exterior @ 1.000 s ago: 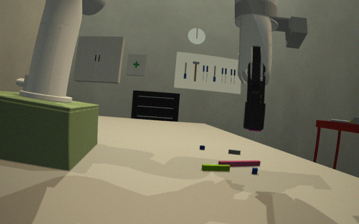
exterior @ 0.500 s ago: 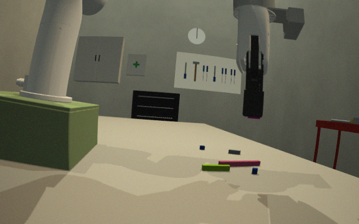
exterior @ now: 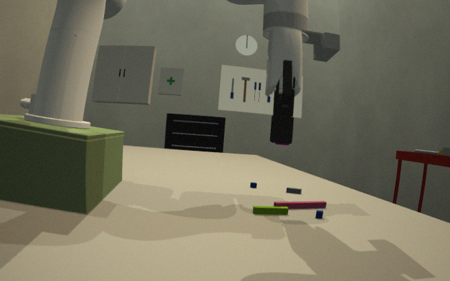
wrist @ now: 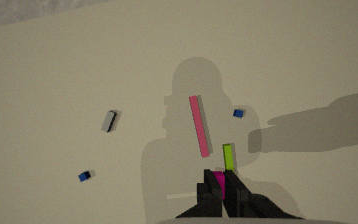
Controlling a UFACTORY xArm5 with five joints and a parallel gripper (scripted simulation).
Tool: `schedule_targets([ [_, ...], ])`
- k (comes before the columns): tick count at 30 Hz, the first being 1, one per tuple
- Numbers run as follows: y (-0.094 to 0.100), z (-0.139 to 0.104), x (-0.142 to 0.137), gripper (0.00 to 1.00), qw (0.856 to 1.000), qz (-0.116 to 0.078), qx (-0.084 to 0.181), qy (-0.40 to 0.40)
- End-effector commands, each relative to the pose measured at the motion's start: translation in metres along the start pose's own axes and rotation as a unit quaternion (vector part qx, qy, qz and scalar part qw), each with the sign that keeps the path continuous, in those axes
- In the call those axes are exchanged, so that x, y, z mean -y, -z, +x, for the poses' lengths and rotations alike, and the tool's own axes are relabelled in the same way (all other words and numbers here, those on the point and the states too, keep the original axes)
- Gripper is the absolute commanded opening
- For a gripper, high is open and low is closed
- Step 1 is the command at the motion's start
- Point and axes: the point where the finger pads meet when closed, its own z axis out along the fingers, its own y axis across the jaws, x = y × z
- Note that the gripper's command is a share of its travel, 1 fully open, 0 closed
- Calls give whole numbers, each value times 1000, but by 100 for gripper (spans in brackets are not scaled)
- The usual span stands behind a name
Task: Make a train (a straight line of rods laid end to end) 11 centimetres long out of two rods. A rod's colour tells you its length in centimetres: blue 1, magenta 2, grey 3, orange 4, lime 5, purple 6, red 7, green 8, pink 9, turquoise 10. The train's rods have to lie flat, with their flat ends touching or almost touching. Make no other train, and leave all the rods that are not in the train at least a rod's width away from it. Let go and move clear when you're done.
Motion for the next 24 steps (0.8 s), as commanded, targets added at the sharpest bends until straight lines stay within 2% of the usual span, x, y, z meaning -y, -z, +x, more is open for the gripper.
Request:
schedule_targets([
  [1, 2, -20, 37, 4, 999, 4, -2, 46],
  [5, 2, -35, 55, 4, 997, 7, -2, 75],
  [24, -3, -35, 55, 4, 997, 7, -2, 75],
])
